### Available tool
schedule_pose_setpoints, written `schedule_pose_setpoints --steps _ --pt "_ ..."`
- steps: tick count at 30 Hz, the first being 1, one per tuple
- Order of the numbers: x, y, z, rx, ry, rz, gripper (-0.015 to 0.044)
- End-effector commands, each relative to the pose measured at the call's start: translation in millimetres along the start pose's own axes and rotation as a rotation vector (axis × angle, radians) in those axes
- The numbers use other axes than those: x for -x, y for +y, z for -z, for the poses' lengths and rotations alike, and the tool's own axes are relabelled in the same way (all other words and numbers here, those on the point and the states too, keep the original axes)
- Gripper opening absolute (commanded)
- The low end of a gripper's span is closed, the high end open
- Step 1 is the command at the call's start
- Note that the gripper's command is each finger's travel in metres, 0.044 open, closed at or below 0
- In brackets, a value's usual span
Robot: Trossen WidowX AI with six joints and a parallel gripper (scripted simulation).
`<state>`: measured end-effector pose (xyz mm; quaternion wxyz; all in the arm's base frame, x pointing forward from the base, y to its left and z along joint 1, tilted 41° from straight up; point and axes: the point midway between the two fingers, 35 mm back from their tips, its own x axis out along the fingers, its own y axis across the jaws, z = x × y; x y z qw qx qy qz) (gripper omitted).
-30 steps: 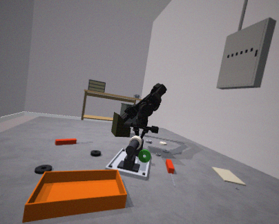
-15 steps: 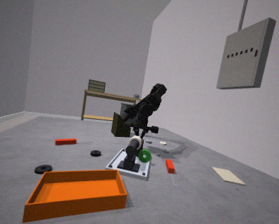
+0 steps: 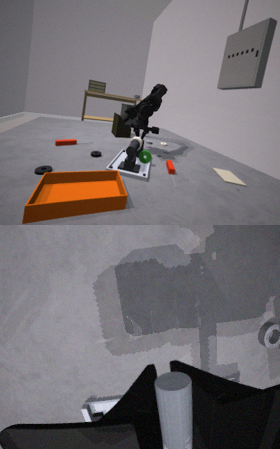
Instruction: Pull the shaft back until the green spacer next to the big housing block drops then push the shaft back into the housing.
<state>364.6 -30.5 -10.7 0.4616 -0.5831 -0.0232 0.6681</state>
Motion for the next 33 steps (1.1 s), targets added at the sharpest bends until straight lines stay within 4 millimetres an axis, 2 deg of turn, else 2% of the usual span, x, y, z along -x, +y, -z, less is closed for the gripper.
schedule_pose_setpoints --steps 1,33 --pt "0.6 0.4 1.6 0.0 0.004 -0.001 0.0" --pt "0.7 0.3 5.8 0.001 0.004 -0.001 0.0"
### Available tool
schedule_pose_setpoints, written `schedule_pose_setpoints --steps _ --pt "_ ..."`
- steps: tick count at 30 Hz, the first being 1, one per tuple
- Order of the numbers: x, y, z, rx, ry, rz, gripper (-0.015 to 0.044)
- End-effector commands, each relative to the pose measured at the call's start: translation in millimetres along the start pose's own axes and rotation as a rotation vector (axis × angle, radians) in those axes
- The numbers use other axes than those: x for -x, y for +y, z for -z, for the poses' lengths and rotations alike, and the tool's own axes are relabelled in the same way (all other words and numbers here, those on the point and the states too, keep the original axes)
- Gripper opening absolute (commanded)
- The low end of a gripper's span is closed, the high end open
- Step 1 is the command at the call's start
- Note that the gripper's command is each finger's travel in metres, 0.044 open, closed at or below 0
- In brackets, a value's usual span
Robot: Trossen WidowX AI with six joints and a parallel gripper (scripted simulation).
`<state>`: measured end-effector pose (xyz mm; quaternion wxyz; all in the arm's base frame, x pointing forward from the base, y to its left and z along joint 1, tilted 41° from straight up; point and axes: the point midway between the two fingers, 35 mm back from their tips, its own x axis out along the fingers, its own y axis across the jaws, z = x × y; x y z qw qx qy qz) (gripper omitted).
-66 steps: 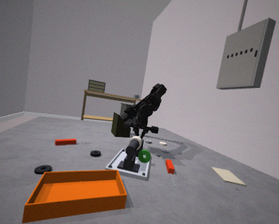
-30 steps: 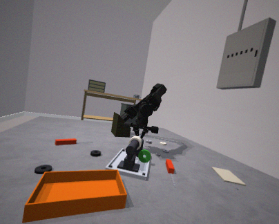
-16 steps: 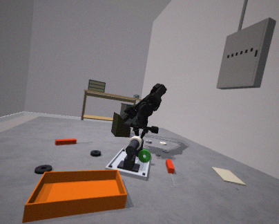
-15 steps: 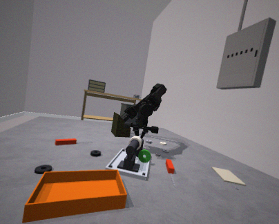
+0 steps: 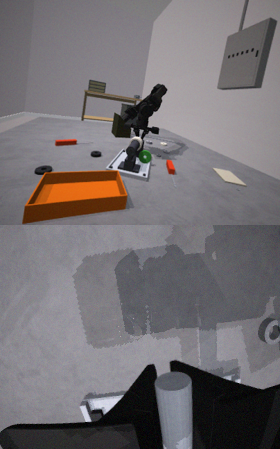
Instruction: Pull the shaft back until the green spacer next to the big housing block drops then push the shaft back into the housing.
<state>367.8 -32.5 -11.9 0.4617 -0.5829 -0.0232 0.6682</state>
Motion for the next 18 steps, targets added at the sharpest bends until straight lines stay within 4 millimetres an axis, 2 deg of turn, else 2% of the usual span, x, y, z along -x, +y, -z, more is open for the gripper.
schedule_pose_setpoints --steps 1,18 --pt "0.7 0.4 1.9 0.001 0.005 -0.002 0.0" --pt "0.8 0.4 4.1 0.001 0.005 -0.002 0.0"
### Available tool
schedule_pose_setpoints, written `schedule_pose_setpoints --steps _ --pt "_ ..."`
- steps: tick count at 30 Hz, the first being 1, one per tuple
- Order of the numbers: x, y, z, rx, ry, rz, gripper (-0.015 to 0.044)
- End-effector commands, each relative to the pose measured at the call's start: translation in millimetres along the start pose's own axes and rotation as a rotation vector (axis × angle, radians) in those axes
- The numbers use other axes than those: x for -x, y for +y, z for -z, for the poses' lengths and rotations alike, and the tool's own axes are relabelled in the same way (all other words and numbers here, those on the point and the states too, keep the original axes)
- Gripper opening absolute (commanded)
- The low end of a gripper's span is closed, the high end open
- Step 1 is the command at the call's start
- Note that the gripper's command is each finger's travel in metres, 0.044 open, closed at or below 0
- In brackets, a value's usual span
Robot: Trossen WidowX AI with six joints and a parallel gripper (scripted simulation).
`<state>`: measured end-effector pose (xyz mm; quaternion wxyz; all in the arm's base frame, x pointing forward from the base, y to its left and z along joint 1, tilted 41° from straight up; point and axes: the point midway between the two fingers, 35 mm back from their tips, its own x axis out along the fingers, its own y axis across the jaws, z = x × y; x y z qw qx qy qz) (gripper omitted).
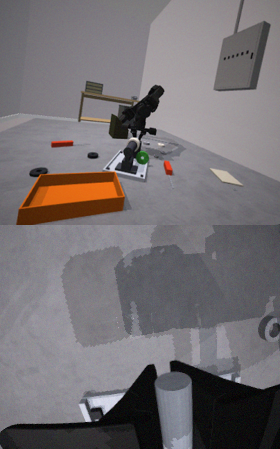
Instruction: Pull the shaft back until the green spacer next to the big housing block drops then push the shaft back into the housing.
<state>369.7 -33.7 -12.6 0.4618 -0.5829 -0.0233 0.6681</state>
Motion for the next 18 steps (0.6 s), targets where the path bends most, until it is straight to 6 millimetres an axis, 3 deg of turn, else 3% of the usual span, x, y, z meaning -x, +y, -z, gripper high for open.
schedule_pose_setpoints --steps 1,18 --pt "0.7 0.4 1.9 0.001 0.005 -0.002 0.0" --pt "0.8 0.4 4.1 0.001 0.005 -0.002 0.0"
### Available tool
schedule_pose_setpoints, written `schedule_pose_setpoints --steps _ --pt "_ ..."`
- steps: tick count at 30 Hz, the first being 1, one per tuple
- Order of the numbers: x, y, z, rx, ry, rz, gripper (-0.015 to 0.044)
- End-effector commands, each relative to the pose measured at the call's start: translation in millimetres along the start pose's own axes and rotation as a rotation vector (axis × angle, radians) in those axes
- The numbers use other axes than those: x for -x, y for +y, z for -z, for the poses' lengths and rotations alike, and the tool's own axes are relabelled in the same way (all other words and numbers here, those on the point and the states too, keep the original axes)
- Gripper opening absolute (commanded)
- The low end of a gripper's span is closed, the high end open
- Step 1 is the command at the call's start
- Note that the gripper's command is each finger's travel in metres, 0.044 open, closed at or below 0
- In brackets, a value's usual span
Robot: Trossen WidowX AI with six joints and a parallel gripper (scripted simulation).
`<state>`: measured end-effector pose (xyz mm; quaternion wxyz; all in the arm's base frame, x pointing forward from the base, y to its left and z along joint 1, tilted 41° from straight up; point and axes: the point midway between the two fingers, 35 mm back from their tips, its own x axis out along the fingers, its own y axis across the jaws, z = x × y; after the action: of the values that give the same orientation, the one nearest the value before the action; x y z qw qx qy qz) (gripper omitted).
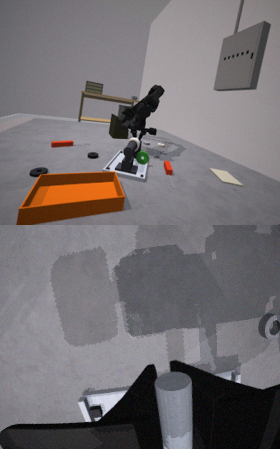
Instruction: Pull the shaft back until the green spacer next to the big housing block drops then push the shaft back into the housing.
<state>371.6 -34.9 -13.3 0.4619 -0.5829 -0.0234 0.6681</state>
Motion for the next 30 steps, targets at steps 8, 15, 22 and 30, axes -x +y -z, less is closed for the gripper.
schedule_pose_setpoints --steps 8,15,22,30 --pt "0.8 0.5 2.8 0.001 0.005 -0.002 0.0" --pt "0.8 0.4 4.5 0.001 0.005 -0.002 0.0" --pt "1.0 0.3 6.7 0.001 0.005 -0.002 0.0" --pt "1.1 0.2 9.2 0.001 0.005 -0.002 0.0"
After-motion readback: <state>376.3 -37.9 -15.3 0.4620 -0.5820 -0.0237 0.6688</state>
